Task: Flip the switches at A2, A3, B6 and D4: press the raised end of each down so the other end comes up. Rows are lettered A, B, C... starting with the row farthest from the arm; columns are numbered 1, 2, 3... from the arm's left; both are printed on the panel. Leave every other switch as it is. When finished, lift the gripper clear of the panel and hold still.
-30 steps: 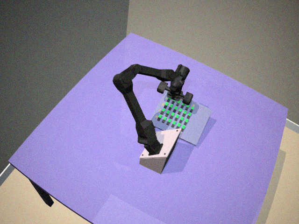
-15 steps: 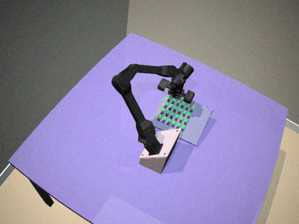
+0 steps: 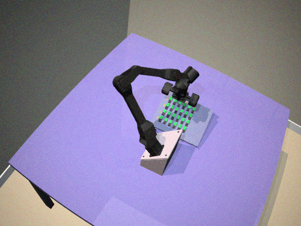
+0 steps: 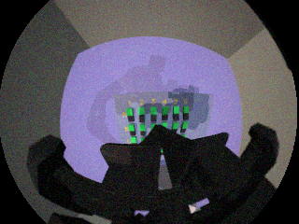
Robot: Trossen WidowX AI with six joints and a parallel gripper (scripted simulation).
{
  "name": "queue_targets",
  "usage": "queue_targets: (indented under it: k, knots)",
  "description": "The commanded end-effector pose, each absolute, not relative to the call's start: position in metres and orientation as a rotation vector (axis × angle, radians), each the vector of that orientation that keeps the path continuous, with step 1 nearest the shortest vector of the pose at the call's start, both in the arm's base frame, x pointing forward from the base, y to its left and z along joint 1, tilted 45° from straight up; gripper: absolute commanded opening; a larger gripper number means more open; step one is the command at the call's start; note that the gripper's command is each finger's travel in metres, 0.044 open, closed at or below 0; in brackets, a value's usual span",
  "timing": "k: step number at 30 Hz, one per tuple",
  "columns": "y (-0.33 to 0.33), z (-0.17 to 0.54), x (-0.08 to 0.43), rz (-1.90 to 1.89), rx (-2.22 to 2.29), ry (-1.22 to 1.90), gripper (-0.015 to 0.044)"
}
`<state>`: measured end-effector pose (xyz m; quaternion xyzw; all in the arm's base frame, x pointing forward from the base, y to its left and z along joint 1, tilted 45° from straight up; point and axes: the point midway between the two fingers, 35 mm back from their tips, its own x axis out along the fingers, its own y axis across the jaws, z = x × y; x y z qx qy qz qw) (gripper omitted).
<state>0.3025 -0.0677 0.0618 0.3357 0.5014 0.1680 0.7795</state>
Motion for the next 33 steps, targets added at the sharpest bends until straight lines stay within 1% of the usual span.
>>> queue_targets:
  k: [1,33]
  knots:
    - [-0.048,0.043,0.309,0.369,0.741,1.082,0.0000]
    - [-0.032,0.026,0.320,0.370,0.742,1.079,0.0000]
